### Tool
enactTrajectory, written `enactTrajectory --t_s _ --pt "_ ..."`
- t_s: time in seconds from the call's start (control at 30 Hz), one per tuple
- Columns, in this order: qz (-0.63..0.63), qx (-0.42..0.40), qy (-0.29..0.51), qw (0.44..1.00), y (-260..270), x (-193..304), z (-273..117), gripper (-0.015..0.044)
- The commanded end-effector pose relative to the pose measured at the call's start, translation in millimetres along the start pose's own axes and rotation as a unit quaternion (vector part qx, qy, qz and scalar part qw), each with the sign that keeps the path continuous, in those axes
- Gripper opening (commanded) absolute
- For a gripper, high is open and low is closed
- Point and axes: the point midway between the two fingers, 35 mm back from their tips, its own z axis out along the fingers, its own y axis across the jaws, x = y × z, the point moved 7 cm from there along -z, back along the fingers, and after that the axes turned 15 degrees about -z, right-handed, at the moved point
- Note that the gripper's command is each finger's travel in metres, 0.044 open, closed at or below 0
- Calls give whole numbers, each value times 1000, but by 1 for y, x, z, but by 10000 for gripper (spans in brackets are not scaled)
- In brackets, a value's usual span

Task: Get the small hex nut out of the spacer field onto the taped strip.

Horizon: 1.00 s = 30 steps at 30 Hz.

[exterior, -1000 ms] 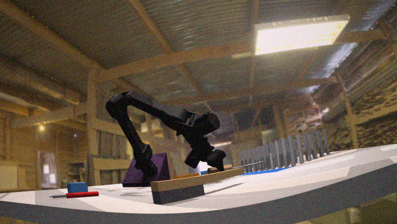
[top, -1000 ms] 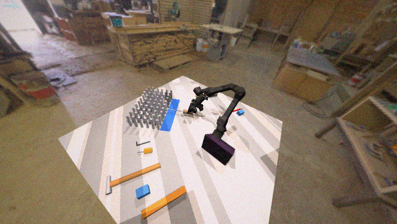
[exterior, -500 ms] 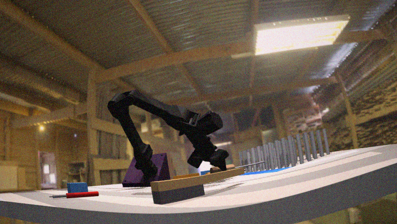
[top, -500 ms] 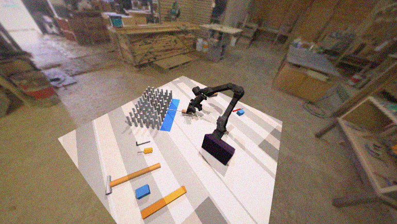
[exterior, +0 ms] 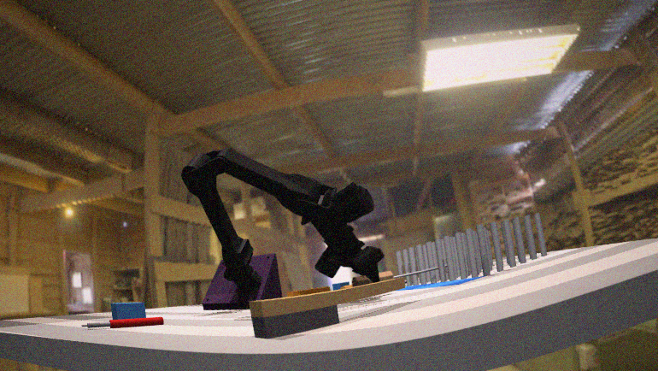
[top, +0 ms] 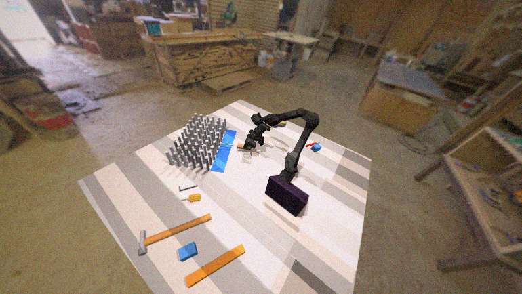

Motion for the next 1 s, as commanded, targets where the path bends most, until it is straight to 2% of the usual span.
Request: enactTrajectory --t_s 0.0,0.97 --pt "2 -2 1 1000 2 4 1 0" --pt "2 -3 2 1000 6 19 12 0"
